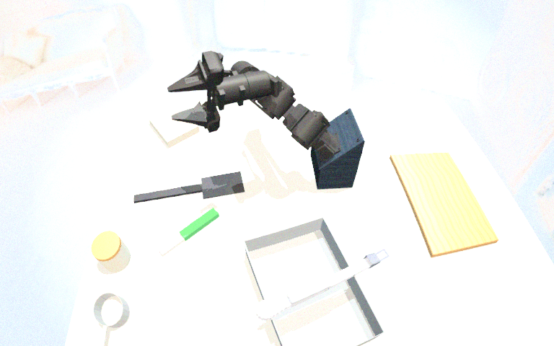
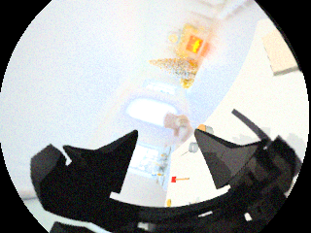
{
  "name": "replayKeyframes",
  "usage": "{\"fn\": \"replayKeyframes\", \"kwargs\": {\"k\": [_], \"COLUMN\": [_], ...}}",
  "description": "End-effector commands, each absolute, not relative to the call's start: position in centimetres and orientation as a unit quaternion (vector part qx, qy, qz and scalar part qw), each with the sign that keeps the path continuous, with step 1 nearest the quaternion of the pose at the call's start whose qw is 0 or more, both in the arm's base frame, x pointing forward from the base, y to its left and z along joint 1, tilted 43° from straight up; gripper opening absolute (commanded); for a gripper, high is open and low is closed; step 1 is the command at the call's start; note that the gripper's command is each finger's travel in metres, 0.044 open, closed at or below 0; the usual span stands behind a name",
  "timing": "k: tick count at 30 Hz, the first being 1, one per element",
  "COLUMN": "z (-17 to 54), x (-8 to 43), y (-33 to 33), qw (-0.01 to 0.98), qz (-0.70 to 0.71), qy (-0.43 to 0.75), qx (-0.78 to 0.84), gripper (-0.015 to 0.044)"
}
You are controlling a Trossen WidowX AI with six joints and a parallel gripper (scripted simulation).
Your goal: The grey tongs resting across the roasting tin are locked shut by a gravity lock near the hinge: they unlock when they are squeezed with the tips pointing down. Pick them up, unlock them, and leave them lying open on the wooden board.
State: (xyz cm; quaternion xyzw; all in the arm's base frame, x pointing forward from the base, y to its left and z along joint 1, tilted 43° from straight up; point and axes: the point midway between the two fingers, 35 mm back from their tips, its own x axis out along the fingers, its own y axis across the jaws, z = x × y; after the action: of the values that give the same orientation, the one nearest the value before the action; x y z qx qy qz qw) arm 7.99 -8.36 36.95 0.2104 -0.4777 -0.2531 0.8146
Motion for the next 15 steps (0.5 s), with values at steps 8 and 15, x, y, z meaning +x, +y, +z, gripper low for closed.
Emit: {"fn": "replayKeyframes", "kwargs": {"k": [8, 15], "z": [37.2, 32.8], "x": [14.1, 23.7], "y": [-4.8, -0.8], "qw": [0.894, 0.904], "qz": [-0.27, -0.24], "qy": [-0.358, -0.127], "qx": [-0.004, -0.331], "gripper": [0.026, 0.026]}}
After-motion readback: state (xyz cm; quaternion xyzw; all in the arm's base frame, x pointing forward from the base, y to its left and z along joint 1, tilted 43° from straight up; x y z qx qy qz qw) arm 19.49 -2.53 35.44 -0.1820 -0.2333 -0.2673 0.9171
